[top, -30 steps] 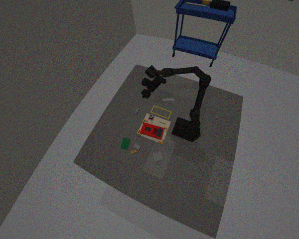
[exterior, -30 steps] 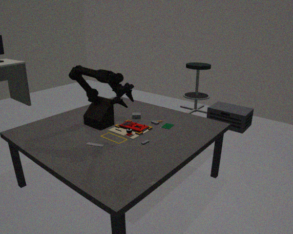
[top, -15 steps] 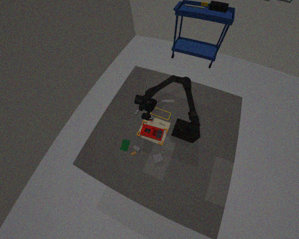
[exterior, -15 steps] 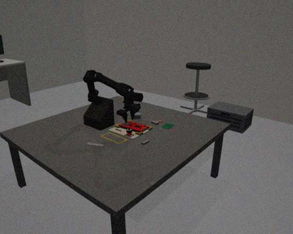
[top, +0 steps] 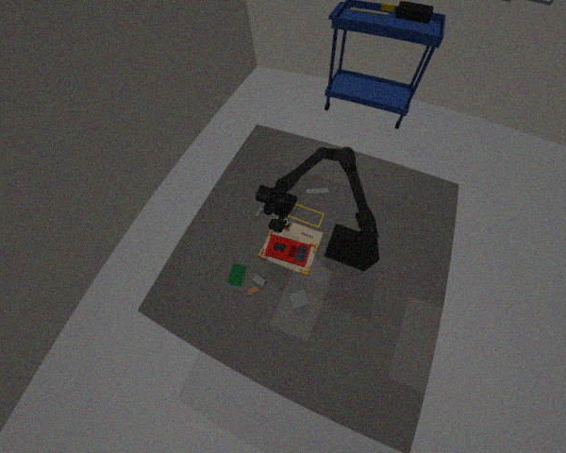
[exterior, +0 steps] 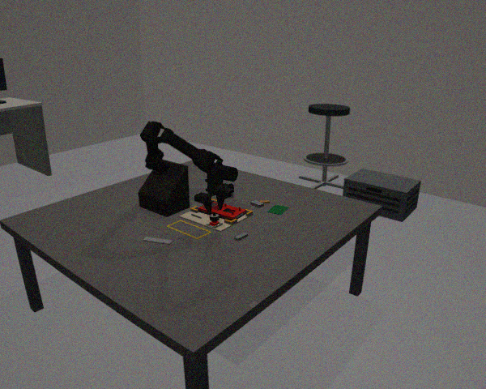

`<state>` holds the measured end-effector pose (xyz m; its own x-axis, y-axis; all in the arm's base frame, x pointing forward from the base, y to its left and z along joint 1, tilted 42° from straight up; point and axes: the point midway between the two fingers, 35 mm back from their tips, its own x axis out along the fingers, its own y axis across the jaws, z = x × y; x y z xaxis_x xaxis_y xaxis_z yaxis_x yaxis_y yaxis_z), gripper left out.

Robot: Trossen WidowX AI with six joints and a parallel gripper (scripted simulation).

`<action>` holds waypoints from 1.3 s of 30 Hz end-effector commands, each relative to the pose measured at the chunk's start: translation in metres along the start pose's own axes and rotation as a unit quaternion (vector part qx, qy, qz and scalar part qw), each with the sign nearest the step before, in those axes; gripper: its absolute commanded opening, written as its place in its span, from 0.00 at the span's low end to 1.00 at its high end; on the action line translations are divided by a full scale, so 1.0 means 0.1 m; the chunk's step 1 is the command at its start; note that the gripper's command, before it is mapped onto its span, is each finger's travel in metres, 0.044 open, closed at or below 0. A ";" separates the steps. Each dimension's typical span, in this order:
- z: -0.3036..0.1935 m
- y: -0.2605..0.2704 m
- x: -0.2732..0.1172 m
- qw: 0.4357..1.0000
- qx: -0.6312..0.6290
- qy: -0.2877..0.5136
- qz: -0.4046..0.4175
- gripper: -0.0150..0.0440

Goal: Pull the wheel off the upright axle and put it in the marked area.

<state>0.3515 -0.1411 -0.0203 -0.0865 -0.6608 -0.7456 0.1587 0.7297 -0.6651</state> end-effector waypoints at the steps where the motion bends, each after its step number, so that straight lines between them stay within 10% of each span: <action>1: -0.05 -0.01 0.29 1.000 -0.003 0.004 -0.004 0.76; 6: -0.05 -0.01 0.30 1.000 -0.003 0.004 -0.004 0.76; 24: -0.06 -0.01 0.25 1.000 -0.001 0.008 -0.002 0.25; 39: -0.06 -0.01 0.20 1.000 -0.002 0.008 -0.002 0.25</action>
<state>0.3438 -0.1555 -0.0367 -0.1021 -0.6605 -0.7439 0.1559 0.7279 -0.6677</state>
